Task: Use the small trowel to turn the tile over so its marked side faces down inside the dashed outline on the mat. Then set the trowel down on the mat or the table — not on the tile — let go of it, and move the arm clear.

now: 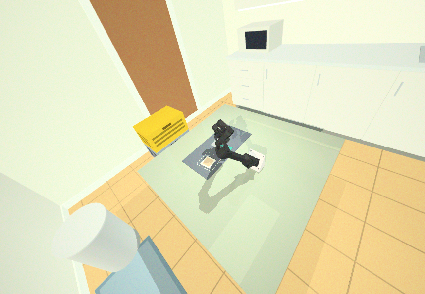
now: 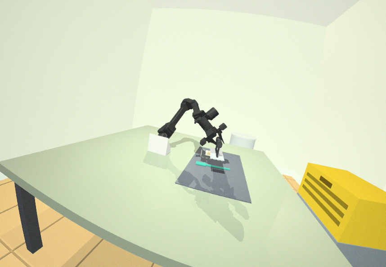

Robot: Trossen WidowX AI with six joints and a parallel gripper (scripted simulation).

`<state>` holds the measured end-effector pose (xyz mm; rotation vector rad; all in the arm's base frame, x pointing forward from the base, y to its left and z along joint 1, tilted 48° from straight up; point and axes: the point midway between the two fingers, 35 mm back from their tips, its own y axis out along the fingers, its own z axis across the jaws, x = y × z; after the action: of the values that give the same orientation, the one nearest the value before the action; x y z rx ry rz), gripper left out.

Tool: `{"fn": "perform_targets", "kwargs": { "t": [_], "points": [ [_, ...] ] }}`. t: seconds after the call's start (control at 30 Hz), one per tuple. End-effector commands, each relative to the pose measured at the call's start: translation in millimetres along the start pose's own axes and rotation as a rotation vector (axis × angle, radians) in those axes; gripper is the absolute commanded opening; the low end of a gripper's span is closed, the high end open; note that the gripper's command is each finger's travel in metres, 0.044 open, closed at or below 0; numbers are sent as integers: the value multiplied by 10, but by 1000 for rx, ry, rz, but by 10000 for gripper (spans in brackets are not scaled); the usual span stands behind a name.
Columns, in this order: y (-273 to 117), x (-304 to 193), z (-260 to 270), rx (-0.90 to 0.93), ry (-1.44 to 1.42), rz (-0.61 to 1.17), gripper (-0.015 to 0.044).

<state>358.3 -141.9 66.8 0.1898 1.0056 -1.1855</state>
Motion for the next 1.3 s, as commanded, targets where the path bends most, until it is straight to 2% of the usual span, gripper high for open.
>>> {"fn": "perform_targets", "kwargs": {
  "t": [0.0,1.03,1.27],
  "points": [
    [-9,10,17,4,-8,-1,0],
    [2,10,11,1,3,-3,0],
    [109,329,44,-23,174,-133,0]
  ]
}}
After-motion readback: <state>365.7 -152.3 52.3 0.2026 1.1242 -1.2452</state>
